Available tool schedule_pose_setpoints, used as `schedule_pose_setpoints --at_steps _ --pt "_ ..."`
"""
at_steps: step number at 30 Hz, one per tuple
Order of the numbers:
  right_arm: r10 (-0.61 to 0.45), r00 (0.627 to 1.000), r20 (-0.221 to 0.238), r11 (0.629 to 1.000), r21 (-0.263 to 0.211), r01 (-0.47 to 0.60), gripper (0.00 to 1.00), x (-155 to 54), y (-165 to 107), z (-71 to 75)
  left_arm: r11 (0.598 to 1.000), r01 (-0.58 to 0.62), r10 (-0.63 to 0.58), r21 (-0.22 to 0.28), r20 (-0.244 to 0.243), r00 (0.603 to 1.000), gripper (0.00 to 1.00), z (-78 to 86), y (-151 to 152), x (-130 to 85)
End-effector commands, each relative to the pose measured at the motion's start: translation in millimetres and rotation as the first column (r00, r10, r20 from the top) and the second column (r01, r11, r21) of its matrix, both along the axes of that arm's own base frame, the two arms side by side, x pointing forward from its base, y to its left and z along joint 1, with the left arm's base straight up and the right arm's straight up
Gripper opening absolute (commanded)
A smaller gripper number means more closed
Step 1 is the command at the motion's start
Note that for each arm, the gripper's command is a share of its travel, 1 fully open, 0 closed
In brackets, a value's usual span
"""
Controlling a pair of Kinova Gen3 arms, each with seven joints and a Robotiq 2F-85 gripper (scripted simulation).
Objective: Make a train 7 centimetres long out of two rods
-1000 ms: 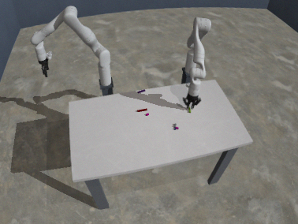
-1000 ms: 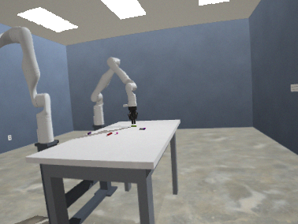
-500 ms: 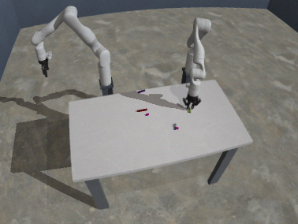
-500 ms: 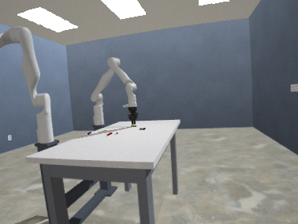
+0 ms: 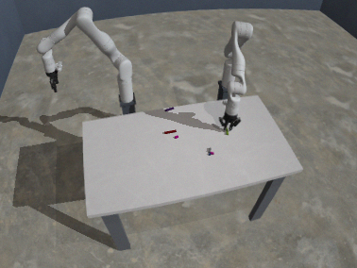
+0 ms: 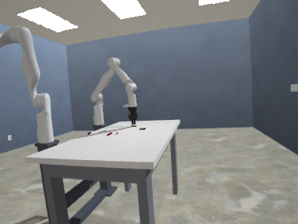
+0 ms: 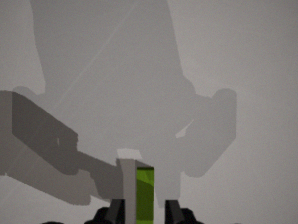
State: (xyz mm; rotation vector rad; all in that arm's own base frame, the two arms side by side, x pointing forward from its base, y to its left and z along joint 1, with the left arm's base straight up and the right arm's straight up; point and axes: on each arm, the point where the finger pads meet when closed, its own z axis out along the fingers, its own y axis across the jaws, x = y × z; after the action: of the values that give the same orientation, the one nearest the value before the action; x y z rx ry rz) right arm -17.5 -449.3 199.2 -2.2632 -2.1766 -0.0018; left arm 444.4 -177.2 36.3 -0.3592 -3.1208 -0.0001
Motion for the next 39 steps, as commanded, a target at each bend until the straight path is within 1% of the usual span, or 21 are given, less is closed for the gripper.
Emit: schedule_pose_setpoints --at_steps 1,20,39 --pt "0.0 1.0 0.0 1.0 -0.002 0.0 1.0 0.0 -0.4 0.8 1.0 0.0 0.0 -0.001 0.002 1.0 0.317 0.0 -0.2 0.6" --pt "0.0 1.0 0.0 1.0 -0.002 0.0 1.0 0.0 -0.4 0.8 1.0 0.0 0.0 -0.001 0.002 1.0 0.317 -12.5 -0.2 0.7" --pt "0.0 1.0 0.0 1.0 -0.002 0.0 1.0 0.0 -0.4 0.8 1.0 0.0 0.0 -0.001 0.002 1.0 0.317 -13.4 -0.2 0.6"
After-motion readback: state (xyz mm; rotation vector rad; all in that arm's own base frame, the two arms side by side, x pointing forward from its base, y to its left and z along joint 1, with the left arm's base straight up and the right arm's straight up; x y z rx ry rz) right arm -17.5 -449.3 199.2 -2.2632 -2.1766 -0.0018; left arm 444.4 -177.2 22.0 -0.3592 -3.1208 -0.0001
